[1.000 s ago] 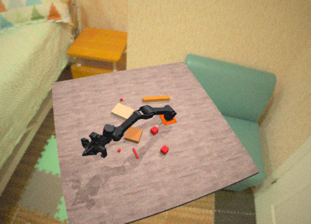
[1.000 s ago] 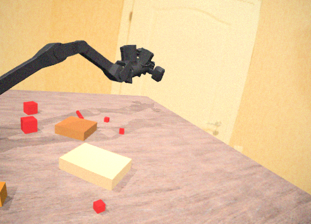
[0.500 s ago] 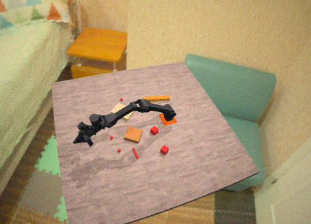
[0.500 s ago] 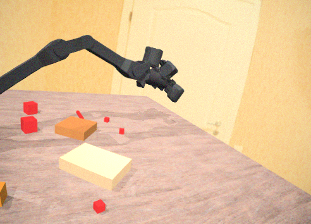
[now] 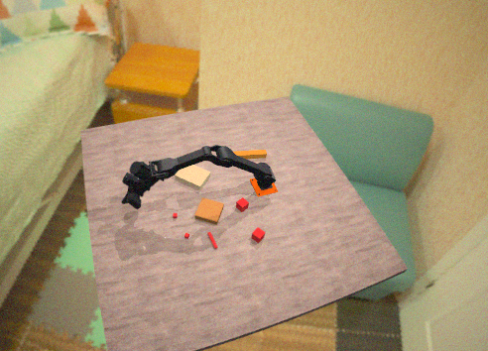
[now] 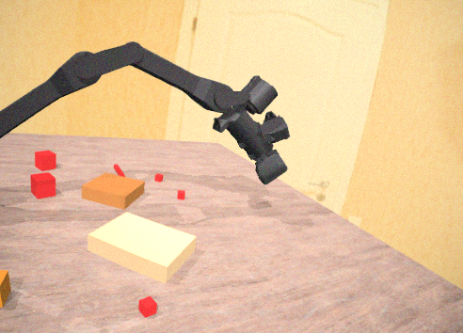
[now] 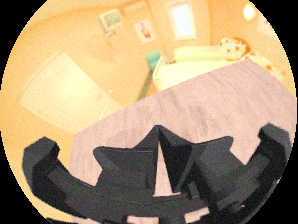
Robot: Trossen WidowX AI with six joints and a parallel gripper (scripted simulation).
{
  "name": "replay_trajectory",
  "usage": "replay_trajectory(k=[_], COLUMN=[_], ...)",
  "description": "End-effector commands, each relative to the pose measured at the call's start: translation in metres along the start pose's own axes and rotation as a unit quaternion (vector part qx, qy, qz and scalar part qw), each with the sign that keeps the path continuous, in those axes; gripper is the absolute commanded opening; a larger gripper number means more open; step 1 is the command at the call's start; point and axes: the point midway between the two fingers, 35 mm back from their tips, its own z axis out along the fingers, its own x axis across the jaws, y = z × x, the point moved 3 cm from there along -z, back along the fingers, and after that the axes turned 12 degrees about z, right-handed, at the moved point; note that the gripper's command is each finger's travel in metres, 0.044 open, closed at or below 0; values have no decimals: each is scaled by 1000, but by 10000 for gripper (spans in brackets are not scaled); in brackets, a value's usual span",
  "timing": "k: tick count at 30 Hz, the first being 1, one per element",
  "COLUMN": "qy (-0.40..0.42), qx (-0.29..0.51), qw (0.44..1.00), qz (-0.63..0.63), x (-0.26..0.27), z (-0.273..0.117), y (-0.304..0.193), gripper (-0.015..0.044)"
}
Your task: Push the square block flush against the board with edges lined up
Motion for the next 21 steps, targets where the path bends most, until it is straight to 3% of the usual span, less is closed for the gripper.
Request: replay_trajectory(k=[1, 21], qy=[-42, -274], qx=[22, 214], qw=[999, 927], qz=[13, 141], x=[-27, -181], z=[-11, -114], y=[6, -9], gripper=[0, 0])
